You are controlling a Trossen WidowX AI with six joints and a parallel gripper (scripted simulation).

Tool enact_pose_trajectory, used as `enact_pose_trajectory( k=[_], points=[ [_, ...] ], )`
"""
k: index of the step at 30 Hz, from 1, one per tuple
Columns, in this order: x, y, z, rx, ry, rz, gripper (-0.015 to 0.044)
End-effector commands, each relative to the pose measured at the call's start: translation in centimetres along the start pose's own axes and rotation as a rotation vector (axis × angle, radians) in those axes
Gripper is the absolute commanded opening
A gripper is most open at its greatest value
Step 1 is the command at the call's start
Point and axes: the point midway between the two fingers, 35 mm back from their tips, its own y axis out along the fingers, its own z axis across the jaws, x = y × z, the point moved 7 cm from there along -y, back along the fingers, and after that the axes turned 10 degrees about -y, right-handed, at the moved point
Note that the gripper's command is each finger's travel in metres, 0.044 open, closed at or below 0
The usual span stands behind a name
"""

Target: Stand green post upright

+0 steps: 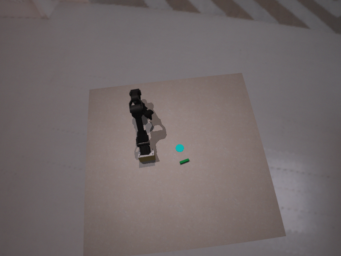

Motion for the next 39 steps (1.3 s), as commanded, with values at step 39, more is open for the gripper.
enact_pose_trajectory(
  k=[39],
  points=[
    [-1.0,15.7,38.0,0.433,2.665,-0.742,0.0233]
  ],
)
